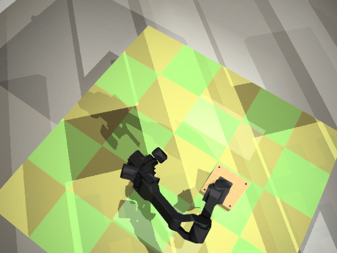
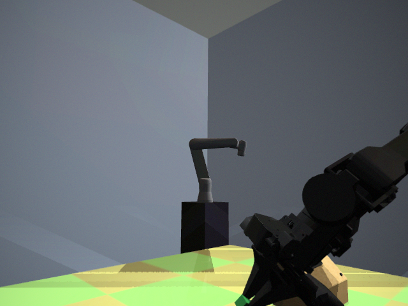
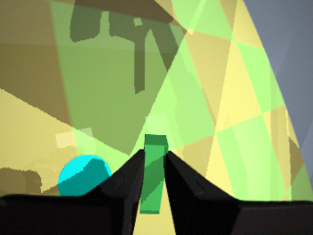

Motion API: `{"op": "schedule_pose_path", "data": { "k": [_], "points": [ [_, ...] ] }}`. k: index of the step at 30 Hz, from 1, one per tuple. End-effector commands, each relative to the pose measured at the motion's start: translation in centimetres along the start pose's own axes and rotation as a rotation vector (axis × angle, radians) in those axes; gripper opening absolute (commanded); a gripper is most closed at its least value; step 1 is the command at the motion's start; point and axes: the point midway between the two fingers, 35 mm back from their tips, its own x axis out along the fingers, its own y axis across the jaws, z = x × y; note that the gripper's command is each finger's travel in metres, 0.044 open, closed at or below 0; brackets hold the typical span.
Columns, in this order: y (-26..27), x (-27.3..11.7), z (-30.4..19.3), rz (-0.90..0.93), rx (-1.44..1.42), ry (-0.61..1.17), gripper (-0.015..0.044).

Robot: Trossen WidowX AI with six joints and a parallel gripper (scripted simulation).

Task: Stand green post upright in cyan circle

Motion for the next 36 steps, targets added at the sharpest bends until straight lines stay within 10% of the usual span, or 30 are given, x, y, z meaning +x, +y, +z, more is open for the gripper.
{"op": "schedule_pose_path", "data": {
  "k": [1,36],
  "points": [
    [-0.08,0.0,-0.21,-0.008,0.005,-0.023,0.0023],
    [0.46,-0.52,-0.04,-0.019,0.054,-0.259,0.0023]
  ]
}}
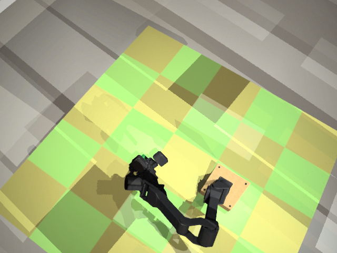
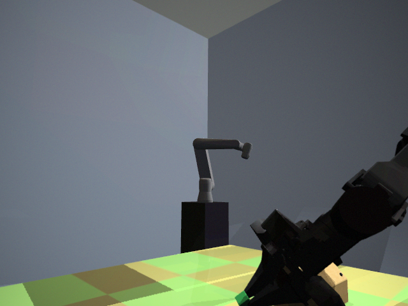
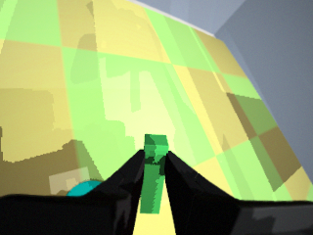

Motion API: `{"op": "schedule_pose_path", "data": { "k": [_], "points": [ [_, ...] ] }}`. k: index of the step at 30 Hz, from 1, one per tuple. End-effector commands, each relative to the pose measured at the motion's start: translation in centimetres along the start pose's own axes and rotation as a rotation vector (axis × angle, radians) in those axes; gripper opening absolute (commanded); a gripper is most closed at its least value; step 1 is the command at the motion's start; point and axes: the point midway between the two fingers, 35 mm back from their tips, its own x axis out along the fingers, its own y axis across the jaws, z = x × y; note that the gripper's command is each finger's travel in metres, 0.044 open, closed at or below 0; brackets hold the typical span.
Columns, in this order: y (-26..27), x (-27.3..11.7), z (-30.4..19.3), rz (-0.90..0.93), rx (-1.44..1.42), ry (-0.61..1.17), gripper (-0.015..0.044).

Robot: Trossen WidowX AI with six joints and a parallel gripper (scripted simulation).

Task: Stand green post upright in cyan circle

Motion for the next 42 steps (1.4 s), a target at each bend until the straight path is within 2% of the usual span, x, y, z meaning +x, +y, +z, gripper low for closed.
{"op": "schedule_pose_path", "data": {
  "k": [1,42],
  "points": [
    [-0.1,-0.1,-0.2,-0.002,0.009,-0.024,0.0023],
    [0.3,-1.9,0.0,0.045,0.13,-0.295,0.0023]
  ]
}}
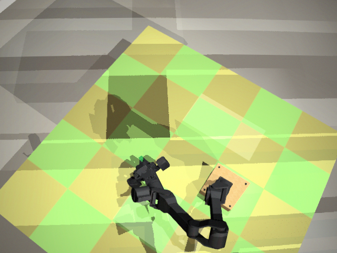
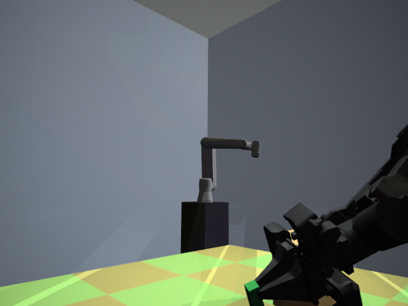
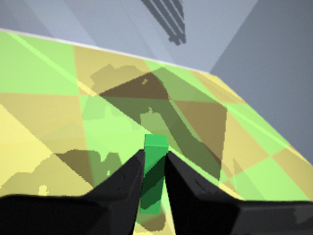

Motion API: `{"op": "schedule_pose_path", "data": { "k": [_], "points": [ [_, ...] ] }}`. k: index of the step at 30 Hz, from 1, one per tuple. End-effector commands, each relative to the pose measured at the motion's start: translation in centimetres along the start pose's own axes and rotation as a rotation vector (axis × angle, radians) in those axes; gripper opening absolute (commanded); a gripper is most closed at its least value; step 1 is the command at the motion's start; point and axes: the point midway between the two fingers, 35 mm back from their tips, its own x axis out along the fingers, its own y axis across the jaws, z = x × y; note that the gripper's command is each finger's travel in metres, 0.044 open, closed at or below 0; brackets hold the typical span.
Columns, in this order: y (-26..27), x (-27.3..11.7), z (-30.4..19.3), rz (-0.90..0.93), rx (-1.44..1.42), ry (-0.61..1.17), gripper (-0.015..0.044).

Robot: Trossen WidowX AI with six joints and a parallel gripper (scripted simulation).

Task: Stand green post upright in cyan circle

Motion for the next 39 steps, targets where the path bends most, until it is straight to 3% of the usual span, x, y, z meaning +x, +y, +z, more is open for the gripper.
{"op": "schedule_pose_path", "data": {
  "k": [1,39],
  "points": [
    [-0.2,-0.3,-0.1,0.003,0.015,-0.023,0.0023],
    [-0.4,-2.8,0.5,0.086,0.192,-0.25,0.0023]
  ]
}}
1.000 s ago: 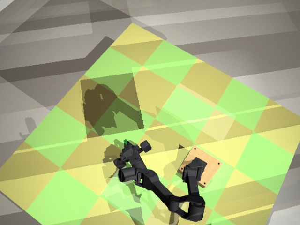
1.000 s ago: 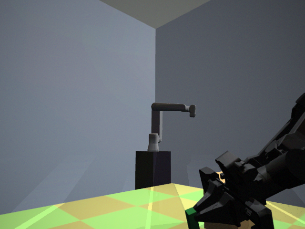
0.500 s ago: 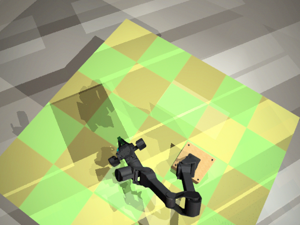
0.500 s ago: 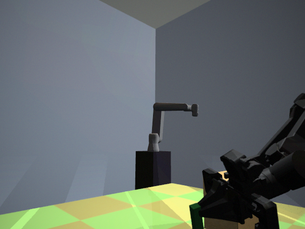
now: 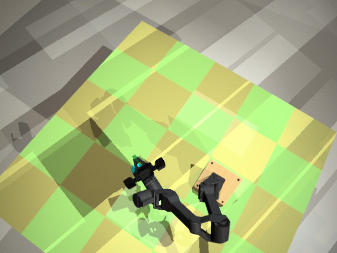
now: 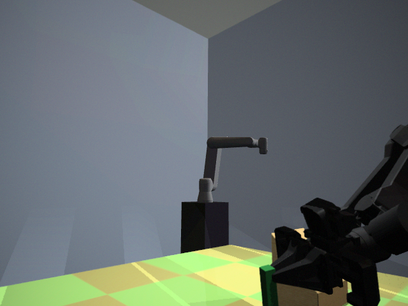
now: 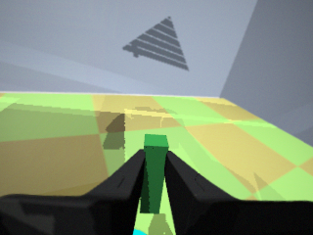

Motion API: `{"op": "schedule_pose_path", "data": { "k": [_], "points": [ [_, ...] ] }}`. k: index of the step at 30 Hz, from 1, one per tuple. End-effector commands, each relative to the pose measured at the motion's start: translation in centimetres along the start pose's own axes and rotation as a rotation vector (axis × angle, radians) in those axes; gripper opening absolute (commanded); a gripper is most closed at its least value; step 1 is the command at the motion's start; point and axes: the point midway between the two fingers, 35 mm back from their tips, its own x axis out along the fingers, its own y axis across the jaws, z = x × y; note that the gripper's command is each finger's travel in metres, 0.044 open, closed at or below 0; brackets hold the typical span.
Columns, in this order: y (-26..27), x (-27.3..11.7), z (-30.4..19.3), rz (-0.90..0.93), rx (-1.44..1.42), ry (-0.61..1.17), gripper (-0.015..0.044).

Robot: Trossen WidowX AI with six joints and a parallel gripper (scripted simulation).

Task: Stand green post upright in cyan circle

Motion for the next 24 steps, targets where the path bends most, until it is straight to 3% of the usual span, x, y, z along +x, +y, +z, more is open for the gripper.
{"op": "schedule_pose_path", "data": {
  "k": [1,24],
  "points": [
    [-0.3,-0.4,0.0,0.006,0.021,-0.021,0.0023],
    [-0.5,-1.4,0.5,0.042,0.104,-0.098,0.0023]
  ]
}}
